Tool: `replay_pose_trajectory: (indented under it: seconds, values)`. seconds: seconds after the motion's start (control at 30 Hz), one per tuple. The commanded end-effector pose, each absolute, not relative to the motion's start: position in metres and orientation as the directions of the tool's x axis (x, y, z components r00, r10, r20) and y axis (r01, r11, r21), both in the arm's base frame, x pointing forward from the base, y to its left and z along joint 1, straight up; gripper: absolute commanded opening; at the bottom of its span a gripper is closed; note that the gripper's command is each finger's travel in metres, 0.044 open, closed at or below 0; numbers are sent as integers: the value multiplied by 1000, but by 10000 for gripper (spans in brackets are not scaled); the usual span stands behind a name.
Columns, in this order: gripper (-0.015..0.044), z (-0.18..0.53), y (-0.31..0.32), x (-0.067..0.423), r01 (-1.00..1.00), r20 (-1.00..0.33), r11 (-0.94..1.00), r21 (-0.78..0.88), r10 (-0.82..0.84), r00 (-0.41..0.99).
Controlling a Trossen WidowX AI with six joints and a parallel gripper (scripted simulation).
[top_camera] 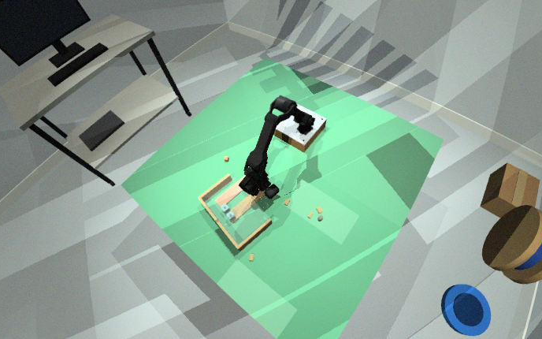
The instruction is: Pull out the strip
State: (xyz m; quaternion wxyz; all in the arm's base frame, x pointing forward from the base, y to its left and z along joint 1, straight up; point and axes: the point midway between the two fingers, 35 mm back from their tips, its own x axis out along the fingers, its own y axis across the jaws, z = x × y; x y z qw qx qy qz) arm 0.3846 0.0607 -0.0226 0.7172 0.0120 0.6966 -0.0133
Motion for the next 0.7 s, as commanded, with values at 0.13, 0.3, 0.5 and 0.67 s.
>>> replay_pose_trajectory:
  seconds: [0.13, 0.3, 0.5, 0.67]
  values:
    - [0, -25, 61, 385, 35, -1000, 999, 3, 2, 30]
    - [0, -25, 61, 386, 35, -1000, 999, 3, 2, 30]
    - [0, -25, 61, 384, 35, -1000, 999, 3, 2, 30]
    - [0, -26, 62, 376, 35, -1000, 999, 3, 2, 30]
